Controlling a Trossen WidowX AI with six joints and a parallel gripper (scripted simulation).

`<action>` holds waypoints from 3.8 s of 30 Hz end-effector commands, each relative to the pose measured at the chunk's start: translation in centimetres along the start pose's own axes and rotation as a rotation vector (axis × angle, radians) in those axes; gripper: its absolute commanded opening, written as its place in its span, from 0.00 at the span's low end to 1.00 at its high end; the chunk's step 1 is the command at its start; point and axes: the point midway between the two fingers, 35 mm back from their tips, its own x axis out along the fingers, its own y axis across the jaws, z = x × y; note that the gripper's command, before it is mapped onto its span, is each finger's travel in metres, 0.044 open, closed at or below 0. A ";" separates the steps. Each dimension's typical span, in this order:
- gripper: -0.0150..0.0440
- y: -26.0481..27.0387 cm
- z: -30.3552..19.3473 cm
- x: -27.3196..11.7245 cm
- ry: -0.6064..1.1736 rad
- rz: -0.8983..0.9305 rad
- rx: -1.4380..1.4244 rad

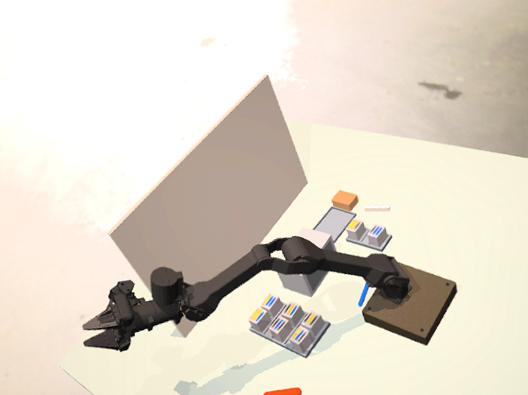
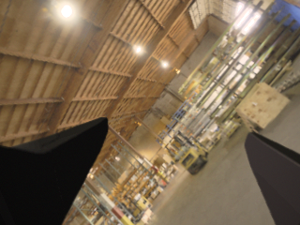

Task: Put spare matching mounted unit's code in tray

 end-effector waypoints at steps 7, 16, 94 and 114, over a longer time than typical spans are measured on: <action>1.00 -10.0 6.6 -6.3 0.037 -0.544 -0.110; 1.00 -15.6 11.7 -17.4 0.145 -1.020 -0.146; 0.76 -8.2 -6.0 -51.8 1.935 -0.799 -0.871; 0.76 -10.1 -7.0 -52.4 1.935 -0.799 -0.871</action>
